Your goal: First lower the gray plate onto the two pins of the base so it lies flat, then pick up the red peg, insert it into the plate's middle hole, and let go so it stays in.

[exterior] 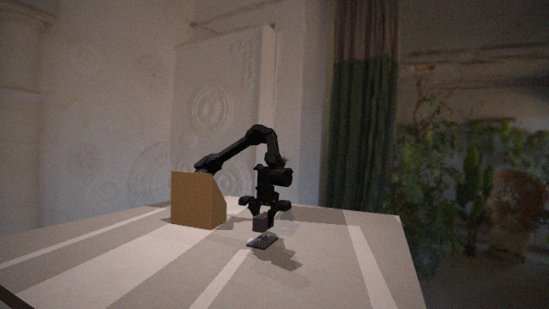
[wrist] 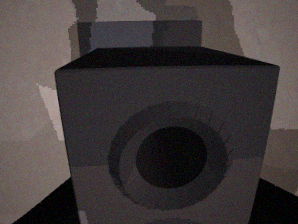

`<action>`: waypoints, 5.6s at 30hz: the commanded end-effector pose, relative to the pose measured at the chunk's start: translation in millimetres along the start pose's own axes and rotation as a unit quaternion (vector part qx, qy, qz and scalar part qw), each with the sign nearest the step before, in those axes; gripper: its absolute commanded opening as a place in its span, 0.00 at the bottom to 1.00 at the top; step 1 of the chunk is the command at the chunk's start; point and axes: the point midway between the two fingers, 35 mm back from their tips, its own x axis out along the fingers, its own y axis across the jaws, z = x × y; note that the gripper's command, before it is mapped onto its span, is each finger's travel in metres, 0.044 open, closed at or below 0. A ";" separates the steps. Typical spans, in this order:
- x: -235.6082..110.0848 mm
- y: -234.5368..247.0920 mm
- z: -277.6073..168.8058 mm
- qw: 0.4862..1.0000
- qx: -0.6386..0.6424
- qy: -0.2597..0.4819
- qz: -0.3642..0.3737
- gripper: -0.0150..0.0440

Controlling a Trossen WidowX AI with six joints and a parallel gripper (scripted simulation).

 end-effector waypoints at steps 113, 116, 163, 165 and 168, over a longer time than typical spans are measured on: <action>-80.7 116.4 178.2 0.240 0.971 0.003 0.002 1.00; -80.7 116.4 178.2 0.240 0.971 0.003 0.002 1.00; -6.9 112.7 176.2 0.240 0.971 0.003 0.002 1.00; -3.7 112.7 176.3 0.240 0.971 0.003 0.002 1.00; 1.0 112.9 176.5 0.240 0.971 0.003 0.002 1.00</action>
